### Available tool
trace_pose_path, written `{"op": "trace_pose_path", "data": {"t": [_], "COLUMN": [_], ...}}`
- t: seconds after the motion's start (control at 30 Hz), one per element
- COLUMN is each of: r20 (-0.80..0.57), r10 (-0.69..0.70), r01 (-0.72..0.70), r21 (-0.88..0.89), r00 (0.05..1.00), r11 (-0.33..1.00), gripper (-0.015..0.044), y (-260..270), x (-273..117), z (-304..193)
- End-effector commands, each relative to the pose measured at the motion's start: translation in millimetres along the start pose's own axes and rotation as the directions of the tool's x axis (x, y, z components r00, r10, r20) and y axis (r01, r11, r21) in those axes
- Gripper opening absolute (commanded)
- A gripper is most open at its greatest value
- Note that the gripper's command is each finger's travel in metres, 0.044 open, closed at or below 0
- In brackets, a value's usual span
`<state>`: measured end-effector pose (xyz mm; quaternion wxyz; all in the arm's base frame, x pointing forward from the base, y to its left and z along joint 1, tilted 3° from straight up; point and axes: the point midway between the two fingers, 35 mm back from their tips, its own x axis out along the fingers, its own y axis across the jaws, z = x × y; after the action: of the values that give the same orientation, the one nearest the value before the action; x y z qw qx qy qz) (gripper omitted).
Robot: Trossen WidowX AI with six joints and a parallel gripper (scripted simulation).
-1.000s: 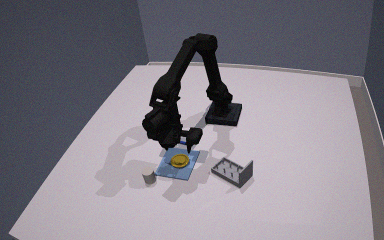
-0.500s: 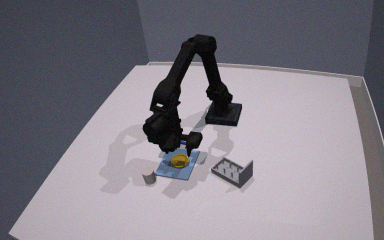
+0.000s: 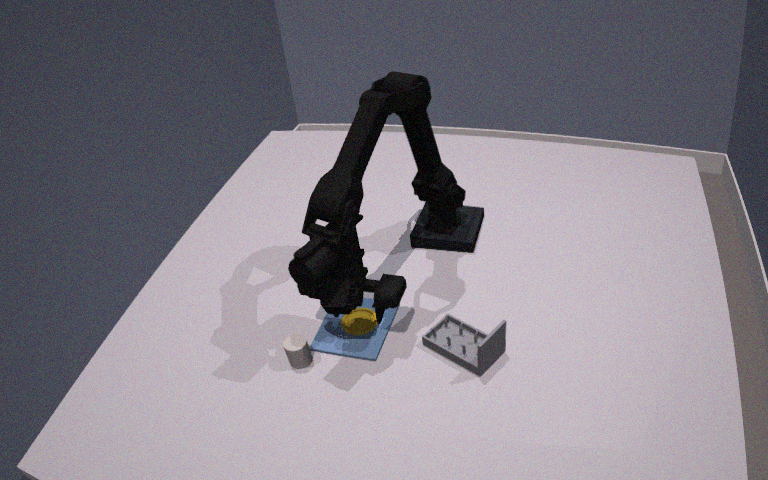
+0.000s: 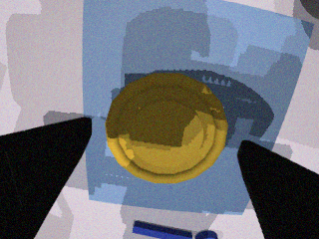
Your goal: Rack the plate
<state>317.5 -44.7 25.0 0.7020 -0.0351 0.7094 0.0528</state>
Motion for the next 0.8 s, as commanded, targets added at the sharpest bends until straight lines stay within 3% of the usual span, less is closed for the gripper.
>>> {"op": "trace_pose_path", "data": {"t": [0.0,0.53,0.77], "r20": [-0.009,-0.009,-0.009], "r10": [-0.004,-0.004,-0.004], "r01": [0.004,0.004,0.004], "r21": [0.003,0.003,0.003], "r00": [1.000,1.000,1.000], "r11": [1.000,1.000,1.000], "gripper": [0.0400,0.0382,0.0335], "y": [0,0,0], "x": [9,19,19], "z": [-2,-2,-2]}}
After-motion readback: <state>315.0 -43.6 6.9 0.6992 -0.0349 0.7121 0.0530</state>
